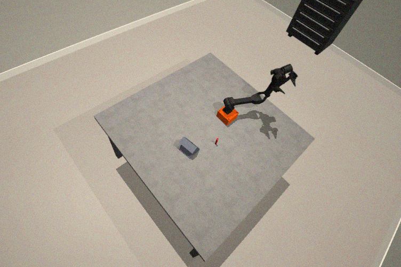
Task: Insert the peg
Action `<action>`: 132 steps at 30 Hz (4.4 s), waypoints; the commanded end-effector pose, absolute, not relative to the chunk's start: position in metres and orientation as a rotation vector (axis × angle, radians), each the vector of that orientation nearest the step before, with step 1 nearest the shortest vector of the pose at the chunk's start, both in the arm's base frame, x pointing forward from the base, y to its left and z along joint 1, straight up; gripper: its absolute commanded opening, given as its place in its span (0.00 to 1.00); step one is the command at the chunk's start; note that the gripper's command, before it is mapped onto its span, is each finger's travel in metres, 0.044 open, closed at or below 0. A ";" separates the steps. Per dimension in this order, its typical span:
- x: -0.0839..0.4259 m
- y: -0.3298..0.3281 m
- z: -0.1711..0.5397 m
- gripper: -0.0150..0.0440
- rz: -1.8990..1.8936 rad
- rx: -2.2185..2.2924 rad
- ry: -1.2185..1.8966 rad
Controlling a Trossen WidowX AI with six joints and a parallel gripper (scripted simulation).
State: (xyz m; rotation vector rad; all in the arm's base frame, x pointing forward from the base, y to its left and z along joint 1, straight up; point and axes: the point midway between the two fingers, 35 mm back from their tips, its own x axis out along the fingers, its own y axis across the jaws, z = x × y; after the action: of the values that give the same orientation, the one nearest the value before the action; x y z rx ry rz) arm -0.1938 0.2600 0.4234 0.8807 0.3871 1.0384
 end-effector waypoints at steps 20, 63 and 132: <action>-0.112 0.190 0.497 1.00 1.030 1.018 0.313; 0.131 0.100 0.495 1.00 0.699 1.068 0.362; 0.283 0.153 0.137 1.00 0.337 0.030 1.299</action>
State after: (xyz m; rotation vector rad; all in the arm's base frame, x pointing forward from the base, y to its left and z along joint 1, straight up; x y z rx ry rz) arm 0.2869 0.1529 0.1524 0.0935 1.2542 0.3366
